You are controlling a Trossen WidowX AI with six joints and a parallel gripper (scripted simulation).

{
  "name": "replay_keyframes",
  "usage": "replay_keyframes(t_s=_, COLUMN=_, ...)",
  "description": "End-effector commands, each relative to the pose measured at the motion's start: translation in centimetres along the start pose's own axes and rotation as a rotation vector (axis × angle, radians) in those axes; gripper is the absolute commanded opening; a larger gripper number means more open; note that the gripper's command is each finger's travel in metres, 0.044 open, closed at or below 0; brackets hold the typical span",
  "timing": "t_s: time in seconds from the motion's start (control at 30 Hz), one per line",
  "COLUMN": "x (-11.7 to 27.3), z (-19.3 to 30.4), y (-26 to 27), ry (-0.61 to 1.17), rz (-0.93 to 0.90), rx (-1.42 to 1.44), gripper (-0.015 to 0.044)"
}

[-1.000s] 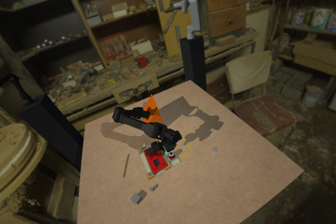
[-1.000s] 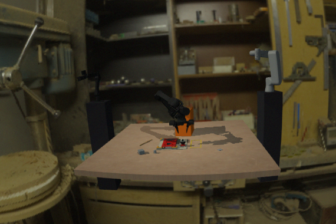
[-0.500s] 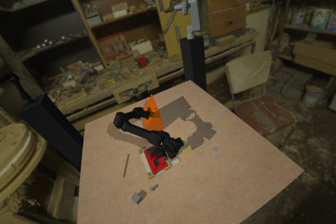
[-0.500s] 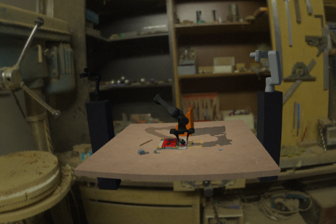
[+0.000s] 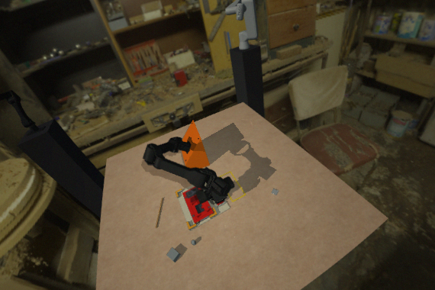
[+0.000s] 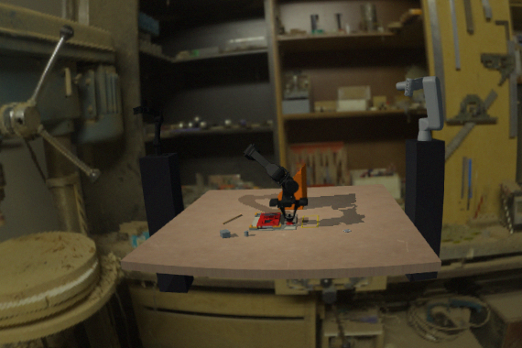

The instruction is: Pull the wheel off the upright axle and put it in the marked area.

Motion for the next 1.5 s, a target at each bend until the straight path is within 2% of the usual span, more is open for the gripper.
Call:
replay_keyframes(t_s=0.0, x=0.0, z=0.0, y=0.0, ry=0.002, rz=-0.001, rx=-0.002, gripper=0.0083)
replay_keyframes(t_s=0.1, x=0.1, z=0.0, y=0.0, ry=0.001, rz=-0.001, rx=-0.002, gripper=0.0004)
replay_keyframes(t_s=0.13, x=0.1, z=0.0, y=0.0, ry=0.001, rz=0.000, rx=-0.002, gripper=0.0000)
replay_keyframes(t_s=1.47, x=1.5, z=0.0, y=0.0, ry=-0.003, rz=0.000, rx=0.000, gripper=0.0000)
Point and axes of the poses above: the point midway between the two fingers, 35 mm back from their tips, its own x axis back along the fingers, its own y axis across the jaws, z = x × y, the point moved 6 cm from there along x, back along the fingers, and after that the axes turned 14 degrees about x, right-handed, at the moved point
